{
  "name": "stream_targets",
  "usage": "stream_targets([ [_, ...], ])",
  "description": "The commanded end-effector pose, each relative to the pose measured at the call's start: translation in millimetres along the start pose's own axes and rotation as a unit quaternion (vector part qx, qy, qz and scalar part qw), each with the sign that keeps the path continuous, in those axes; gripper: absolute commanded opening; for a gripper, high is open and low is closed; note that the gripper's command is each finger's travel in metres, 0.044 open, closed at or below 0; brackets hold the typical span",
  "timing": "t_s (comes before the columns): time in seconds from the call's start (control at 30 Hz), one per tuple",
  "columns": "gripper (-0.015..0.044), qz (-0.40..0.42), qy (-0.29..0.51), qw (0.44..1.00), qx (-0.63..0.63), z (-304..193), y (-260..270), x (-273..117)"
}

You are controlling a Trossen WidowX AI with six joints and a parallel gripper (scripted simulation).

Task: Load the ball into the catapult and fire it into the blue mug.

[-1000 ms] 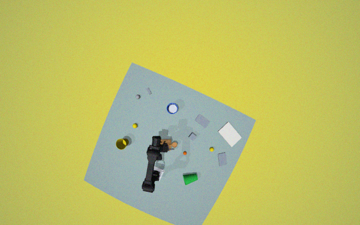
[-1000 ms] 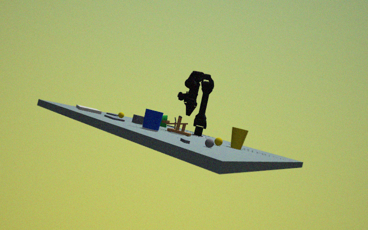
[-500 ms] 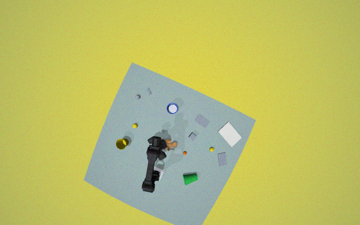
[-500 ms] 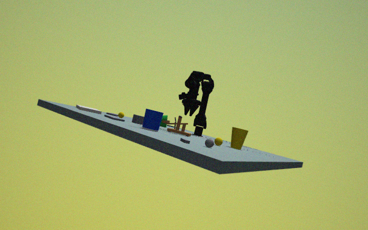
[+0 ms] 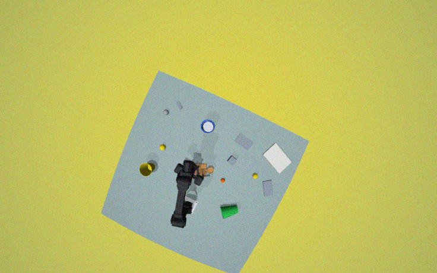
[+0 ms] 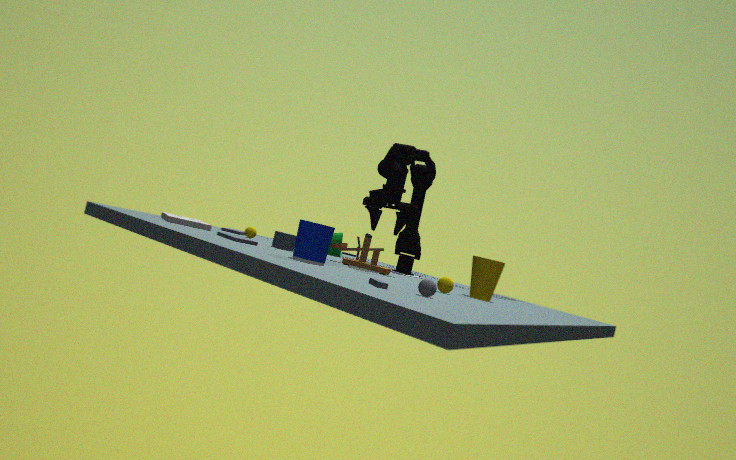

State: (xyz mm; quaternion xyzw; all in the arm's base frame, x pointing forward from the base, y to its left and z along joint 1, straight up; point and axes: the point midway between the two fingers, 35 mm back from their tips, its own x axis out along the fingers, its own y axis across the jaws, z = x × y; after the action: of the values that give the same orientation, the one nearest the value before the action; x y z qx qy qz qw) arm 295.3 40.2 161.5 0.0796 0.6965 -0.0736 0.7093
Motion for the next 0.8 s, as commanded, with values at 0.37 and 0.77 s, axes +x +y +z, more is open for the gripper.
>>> stream_targets([
  [0.37,0.0440,-0.001,-0.002,0.969,-0.247,-0.9,-0.2,-2.7],
  [0.77,0.0440,-0.001,-0.002,0.897,-0.441,-1.5,-0.3,-3.9],
])
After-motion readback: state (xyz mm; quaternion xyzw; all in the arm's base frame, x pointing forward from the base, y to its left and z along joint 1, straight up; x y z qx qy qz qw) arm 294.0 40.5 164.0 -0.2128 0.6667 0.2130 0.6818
